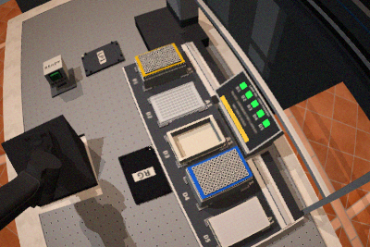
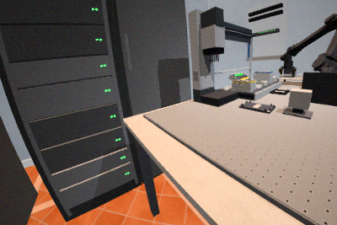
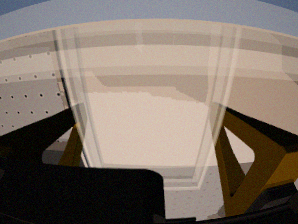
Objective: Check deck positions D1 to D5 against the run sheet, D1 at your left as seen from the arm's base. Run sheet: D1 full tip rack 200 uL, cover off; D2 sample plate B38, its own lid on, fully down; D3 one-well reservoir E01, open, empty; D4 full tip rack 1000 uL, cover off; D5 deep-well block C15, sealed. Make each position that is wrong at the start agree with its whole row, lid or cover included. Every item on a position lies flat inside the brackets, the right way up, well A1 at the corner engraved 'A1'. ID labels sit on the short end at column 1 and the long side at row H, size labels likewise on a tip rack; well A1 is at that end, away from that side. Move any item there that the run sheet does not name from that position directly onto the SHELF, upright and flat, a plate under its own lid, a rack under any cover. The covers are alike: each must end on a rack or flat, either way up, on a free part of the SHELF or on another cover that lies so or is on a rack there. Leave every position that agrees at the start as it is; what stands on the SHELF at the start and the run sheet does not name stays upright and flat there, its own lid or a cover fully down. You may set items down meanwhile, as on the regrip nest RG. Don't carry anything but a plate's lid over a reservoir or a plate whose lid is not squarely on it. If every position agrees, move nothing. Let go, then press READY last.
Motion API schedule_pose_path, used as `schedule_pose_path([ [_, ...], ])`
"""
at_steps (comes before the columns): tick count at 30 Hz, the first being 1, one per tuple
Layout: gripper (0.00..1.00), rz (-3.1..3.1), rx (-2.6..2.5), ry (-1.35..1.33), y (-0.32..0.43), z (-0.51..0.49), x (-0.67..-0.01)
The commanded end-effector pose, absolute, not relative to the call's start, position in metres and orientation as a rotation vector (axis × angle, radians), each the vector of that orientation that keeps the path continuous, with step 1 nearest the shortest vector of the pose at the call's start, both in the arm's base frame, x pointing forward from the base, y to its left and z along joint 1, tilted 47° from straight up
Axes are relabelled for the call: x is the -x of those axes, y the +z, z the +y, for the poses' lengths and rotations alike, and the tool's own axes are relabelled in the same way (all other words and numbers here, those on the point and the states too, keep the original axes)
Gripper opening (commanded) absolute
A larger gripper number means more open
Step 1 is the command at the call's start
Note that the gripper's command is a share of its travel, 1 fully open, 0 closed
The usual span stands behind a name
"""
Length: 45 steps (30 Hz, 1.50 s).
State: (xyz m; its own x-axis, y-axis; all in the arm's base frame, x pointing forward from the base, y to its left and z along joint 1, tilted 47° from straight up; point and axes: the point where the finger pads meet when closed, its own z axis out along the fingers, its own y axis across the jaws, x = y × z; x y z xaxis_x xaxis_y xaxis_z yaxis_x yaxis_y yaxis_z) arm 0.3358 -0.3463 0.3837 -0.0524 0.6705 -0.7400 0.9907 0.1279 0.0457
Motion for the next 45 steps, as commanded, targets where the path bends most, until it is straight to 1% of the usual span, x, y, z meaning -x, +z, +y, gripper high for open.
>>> schedule_pose_path([
  [1,0.0,1.798,-1.612,-0.667,0.3753,-0.3517,-0.3373],
  [45,0.0,1.793,-1.607,-0.656,0.3759,-0.3442,-0.338],
])
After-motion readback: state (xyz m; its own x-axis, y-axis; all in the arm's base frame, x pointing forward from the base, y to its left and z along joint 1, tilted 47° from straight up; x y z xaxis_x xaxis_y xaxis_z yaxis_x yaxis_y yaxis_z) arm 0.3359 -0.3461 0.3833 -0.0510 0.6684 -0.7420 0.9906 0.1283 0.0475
